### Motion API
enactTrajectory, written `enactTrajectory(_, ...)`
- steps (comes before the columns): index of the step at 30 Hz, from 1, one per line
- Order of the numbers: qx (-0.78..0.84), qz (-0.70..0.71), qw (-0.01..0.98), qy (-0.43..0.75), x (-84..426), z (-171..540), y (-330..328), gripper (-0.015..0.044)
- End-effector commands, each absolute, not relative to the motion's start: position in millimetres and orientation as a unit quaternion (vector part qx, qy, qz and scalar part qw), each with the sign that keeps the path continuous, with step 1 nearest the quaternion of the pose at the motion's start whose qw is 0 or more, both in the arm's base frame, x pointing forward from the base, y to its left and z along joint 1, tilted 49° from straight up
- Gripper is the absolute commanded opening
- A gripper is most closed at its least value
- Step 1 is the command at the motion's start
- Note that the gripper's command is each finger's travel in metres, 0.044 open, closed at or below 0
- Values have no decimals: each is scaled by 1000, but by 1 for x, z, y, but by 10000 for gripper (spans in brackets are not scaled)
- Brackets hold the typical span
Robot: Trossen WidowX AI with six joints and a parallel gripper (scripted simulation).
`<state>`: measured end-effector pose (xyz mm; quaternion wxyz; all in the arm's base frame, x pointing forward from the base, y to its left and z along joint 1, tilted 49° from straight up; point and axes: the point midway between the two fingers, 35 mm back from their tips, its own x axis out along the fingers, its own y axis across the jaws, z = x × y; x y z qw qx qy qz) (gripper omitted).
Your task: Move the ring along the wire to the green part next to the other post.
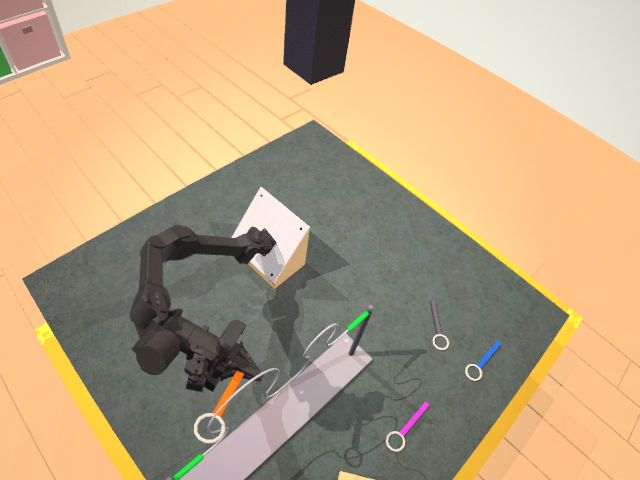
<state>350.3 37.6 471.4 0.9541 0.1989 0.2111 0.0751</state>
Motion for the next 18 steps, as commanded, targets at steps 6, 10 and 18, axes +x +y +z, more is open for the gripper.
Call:
enactTrajectory(6,142,60,966,205,350,472,34,-150)
enactTrajectory(10,118,52,971,204,351,471,32,-150)
enactTrajectory(18,69,37,977,199,351,470,28,-150)
